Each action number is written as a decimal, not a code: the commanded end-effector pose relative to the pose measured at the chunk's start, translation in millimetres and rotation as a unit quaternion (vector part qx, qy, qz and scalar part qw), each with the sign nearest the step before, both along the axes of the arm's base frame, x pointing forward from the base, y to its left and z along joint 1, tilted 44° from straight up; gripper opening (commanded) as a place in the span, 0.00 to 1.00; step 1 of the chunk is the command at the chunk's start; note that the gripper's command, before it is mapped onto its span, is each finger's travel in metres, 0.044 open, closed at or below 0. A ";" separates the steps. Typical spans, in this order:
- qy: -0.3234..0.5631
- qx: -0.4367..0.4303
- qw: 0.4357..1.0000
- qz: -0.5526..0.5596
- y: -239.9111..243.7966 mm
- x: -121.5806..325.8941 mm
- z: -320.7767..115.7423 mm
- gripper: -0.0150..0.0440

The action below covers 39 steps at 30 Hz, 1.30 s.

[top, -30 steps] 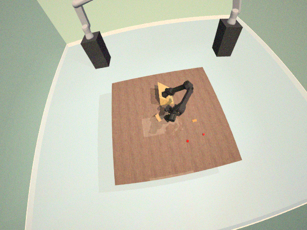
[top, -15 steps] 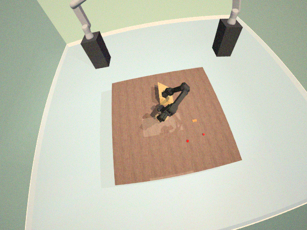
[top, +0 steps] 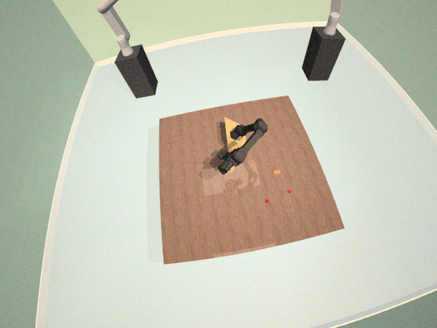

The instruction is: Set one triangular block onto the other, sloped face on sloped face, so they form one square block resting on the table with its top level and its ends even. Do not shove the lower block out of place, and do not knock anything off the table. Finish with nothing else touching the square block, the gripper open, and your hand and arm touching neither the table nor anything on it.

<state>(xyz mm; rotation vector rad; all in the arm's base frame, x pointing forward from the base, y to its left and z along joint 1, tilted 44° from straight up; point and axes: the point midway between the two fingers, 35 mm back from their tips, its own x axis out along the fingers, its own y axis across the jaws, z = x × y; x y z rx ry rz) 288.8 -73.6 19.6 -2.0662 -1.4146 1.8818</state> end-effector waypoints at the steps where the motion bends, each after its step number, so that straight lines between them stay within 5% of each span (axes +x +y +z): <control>1: 0.011 0.006 1.000 0.000 11.7 -9.1 -20.7 0.25; 39: 0.009 0.006 1.000 -0.004 41.3 -32.9 -81.4 0.25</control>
